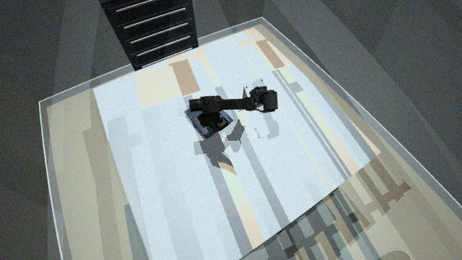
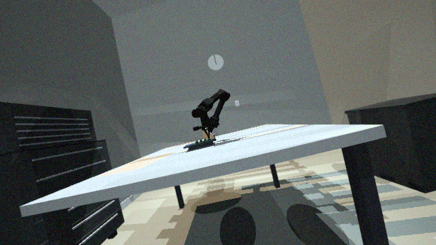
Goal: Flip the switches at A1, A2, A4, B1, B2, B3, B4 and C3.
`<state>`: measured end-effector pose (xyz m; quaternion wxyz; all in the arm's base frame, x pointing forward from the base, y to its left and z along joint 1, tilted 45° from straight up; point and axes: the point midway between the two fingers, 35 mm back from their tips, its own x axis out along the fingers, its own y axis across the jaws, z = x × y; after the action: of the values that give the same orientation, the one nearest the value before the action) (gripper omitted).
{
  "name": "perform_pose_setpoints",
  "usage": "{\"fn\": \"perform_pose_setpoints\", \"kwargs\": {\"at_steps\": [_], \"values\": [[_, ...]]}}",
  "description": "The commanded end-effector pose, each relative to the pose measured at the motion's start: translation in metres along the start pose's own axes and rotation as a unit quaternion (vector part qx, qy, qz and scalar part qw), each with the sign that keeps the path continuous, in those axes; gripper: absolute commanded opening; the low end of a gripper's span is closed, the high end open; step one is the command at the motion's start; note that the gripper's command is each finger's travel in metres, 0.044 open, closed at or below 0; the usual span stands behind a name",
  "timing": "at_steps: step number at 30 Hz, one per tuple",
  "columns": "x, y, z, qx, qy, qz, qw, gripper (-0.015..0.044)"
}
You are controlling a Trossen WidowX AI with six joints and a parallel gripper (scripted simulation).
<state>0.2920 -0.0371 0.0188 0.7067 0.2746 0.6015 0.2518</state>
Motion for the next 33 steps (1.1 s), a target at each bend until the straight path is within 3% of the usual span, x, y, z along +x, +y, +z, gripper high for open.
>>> {"fn": "perform_pose_setpoints", "kwargs": {"at_steps": [1,33], "values": [[0.0007,0.0001,-0.0002,0.002,0.000,0.002,1.000,0.0000],[0.0049,0.0002,-0.0001,0.002,-0.001,0.002,1.000,0.0000]]}}
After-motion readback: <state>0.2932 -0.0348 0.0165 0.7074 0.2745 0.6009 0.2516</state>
